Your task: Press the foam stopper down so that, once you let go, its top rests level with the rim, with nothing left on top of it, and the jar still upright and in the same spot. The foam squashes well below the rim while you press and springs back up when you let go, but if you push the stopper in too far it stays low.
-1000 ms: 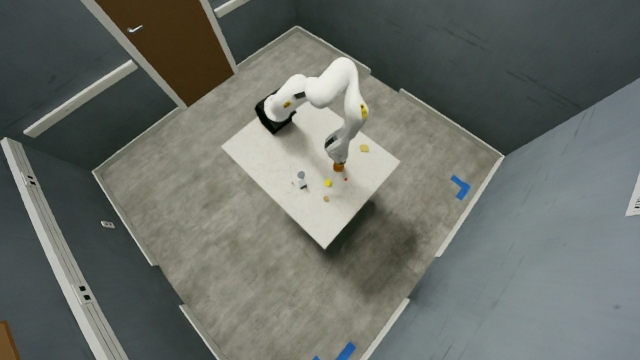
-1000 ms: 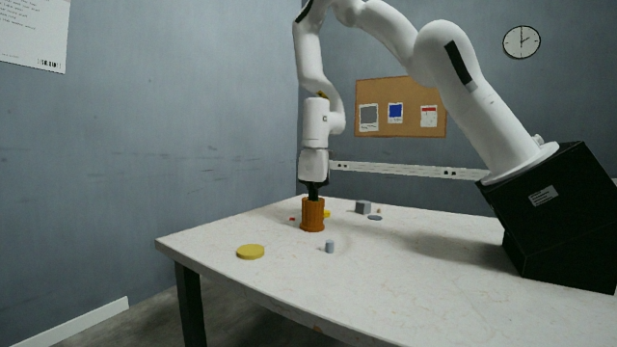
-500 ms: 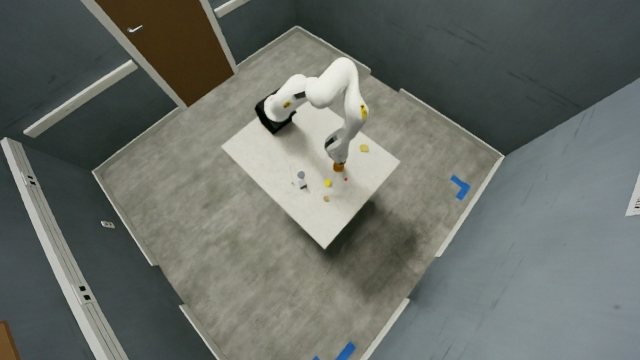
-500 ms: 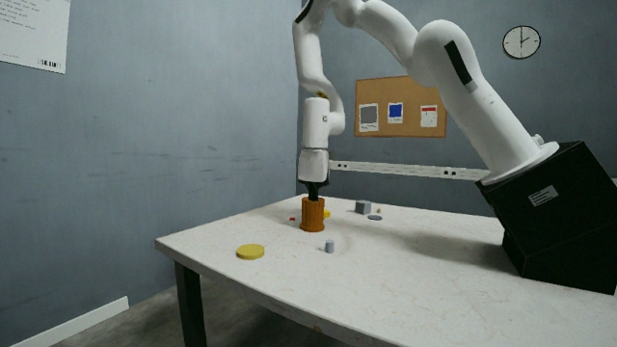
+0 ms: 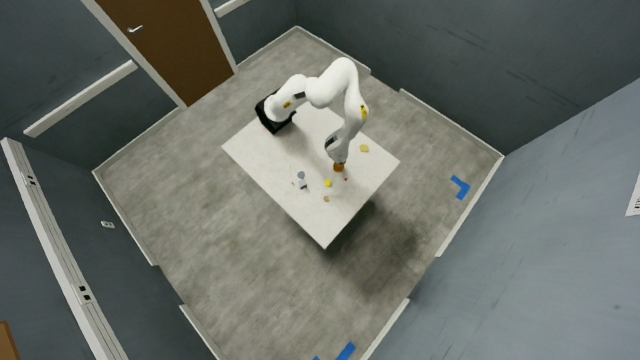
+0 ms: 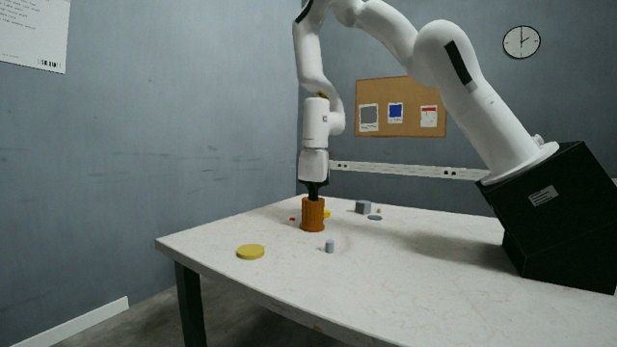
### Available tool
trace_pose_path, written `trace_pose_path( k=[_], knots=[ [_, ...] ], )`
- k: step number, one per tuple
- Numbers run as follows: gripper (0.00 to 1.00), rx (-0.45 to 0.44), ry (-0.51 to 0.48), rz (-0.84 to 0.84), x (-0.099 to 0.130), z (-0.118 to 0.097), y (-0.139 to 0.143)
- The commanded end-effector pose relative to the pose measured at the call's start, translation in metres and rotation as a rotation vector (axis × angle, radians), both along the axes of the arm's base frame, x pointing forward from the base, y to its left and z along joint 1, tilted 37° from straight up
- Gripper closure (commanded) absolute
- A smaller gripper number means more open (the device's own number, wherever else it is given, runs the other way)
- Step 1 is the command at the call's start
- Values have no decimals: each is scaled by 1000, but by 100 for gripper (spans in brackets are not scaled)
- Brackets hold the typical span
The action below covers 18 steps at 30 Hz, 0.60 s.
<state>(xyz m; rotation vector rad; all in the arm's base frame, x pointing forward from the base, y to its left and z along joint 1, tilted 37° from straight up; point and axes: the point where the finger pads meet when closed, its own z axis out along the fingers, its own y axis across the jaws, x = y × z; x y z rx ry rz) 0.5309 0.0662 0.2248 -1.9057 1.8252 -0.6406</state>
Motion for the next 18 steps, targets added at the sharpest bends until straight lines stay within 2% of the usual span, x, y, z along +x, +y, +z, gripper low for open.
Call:
trace_pose_path(
  k=[1, 18],
  knots=[
    [100, 0, -1, 0, 0, 1, 0],
    [100, 0, -1, 0, -4, 6, 0]
  ],
)
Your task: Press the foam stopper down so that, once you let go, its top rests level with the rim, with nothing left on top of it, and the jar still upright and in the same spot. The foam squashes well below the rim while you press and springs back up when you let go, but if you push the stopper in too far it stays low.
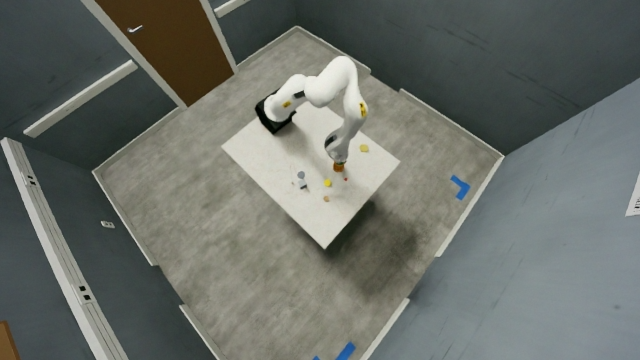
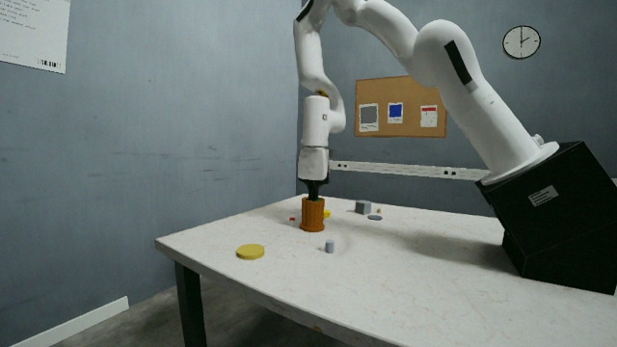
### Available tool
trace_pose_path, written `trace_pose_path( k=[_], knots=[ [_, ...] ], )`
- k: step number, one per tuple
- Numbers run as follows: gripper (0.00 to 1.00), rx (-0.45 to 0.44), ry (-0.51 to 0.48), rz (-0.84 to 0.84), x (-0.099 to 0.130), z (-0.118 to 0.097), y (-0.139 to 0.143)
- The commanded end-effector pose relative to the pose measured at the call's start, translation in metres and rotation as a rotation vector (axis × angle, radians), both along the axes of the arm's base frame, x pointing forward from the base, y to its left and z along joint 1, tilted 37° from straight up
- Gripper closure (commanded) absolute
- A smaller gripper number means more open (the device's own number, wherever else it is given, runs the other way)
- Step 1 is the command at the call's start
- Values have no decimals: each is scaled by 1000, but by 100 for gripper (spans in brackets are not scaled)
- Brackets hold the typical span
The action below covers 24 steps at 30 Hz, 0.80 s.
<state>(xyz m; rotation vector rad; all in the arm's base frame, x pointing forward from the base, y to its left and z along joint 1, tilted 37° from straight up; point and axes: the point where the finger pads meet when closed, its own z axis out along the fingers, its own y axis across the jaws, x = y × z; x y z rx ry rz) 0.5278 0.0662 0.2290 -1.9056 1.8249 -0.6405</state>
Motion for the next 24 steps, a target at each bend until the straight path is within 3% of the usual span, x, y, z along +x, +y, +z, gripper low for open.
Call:
trace_pose_path(
  k=[1, 24],
  knots=[
    [100, 0, -1, 0, -1, 2, 0],
    [100, 0, -1, 0, -8, 12, 0]
  ],
)
